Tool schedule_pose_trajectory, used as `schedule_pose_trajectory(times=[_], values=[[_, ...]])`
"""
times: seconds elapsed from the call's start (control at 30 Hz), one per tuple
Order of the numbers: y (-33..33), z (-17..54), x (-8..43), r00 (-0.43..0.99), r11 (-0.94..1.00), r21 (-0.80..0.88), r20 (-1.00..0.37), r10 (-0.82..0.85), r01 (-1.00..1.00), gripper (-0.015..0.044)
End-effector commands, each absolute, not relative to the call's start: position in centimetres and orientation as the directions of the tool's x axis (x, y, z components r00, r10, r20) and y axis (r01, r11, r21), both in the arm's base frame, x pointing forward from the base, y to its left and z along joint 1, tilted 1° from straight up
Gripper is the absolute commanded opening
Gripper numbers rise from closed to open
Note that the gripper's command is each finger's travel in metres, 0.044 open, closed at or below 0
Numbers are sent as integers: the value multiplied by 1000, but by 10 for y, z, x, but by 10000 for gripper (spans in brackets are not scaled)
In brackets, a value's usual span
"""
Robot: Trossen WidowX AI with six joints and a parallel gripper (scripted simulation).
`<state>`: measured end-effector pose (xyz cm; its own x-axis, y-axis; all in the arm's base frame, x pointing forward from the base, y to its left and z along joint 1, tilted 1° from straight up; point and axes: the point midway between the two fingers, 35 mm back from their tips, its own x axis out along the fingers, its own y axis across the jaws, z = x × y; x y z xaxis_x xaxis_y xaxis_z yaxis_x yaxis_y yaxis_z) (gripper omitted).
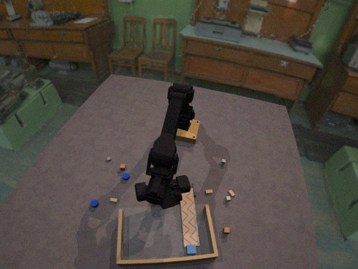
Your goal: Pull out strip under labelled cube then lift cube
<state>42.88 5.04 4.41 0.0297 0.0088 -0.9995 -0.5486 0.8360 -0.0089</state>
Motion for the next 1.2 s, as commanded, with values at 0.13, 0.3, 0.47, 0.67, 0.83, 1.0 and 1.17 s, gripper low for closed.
schedule_pose_trajectory(times=[0.13, 0.3, 0.47, 0.67, 0.83, 1.0, 1.17], values=[[51, 27, 427, 18, 838, -2, -1000, 10, -545, 250], [51, 20, 426, 18, 838, -2, -1000, 10, -545, 250], [51, 19, 426, 18, 838, -2, -1000, 10, -545, 250], [51, 21, 427, 23, 836, -6, -1000, 8, -549, 145], [51, 21, 427, 23, 836, -6, -1000, 8, -549, 112], [51, 22, 426, 23, 836, -6, -1000, 8, -549, 20], [49, 34, 411, 21, 837, -4, -1000, 8, -548, 0]])
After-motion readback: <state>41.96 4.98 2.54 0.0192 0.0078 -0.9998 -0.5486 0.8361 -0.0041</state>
